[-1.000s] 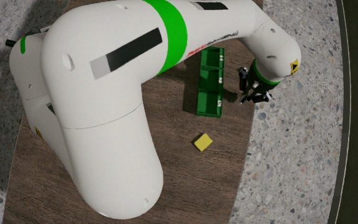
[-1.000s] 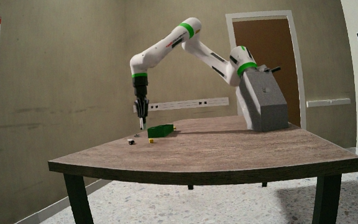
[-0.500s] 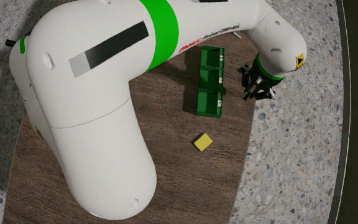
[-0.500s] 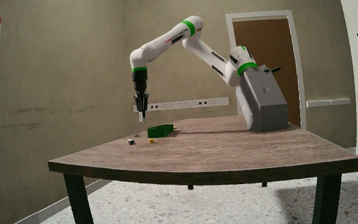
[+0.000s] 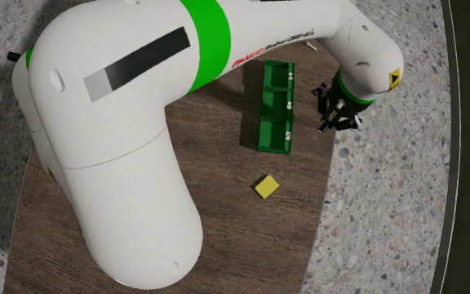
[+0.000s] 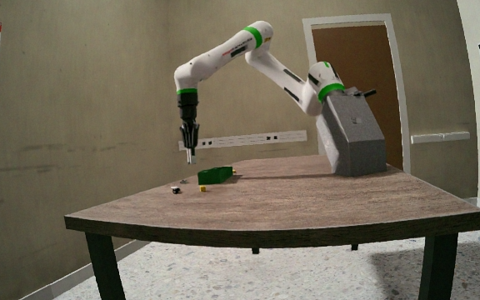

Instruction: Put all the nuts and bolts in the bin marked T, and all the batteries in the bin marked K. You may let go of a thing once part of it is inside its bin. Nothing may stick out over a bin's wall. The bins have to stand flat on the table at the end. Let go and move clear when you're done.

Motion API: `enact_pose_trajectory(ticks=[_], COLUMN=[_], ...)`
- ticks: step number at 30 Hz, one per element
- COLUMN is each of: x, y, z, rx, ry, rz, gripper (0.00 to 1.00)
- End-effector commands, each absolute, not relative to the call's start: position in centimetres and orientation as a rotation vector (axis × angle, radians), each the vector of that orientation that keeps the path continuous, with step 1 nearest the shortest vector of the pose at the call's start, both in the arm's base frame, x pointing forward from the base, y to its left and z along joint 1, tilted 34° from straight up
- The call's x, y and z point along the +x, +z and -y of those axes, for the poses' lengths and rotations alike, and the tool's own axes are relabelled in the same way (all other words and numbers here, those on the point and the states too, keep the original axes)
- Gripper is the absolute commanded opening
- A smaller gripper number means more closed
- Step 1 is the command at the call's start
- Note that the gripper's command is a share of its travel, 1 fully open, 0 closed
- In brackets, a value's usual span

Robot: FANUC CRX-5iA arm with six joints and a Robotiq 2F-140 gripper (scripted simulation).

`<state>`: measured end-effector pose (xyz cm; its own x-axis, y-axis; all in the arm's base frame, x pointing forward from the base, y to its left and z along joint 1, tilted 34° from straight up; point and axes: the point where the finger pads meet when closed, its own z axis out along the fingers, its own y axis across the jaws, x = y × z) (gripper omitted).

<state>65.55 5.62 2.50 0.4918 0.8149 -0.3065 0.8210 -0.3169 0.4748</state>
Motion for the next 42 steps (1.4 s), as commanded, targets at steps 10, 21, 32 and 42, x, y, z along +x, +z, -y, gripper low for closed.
enact_pose_trajectory(ticks=[10,21,32,42], x=[60.4,54.4,53.4,53.6], y=[2.1,1.6,1.5,1.5], z=[-3.3,-0.6,-0.1,-0.2], rx=[2.125,1.823,1.615,1.615], ry=[-0.034,-0.191,-0.274,-0.274], rz=[-1.394,-1.78,-1.992,-1.992], gripper=[0.12,0.12,0.12,0.12])
